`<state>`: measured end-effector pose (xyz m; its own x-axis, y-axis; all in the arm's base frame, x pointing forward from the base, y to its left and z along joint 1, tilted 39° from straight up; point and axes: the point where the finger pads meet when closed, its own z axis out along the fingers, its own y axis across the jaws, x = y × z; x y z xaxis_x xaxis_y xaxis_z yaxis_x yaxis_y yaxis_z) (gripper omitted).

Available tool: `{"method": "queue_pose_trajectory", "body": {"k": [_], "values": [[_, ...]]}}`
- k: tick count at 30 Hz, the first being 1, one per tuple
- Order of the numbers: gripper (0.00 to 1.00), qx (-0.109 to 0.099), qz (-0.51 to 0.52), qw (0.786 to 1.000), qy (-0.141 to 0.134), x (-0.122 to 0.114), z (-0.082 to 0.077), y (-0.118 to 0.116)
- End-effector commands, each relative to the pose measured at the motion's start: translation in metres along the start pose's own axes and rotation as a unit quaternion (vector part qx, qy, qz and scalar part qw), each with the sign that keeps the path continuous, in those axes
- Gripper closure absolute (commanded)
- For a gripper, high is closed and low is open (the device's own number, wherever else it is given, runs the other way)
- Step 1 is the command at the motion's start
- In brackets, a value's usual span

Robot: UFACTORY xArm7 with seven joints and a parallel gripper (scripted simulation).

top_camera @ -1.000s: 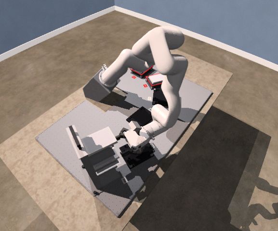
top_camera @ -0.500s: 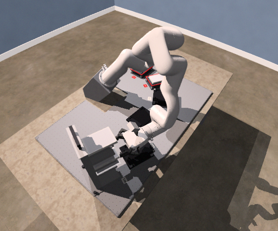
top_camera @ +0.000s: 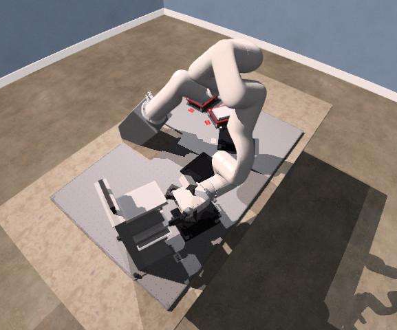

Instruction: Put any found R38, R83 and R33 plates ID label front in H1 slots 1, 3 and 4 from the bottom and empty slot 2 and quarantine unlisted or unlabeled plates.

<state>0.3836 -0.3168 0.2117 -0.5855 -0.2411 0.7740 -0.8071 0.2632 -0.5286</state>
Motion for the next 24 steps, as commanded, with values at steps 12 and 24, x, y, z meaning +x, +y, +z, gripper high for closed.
{"method": "queue_pose_trajectory", "body": {"k": [12, 24], "values": [[0.00, 0.000, 0.001, 1.000, 0.001, 0.0014, 0.0088, -0.0007], [0.00, 0.000, 0.001, 1.000, 0.001, 0.0013, 0.0115, -0.0007]]}}
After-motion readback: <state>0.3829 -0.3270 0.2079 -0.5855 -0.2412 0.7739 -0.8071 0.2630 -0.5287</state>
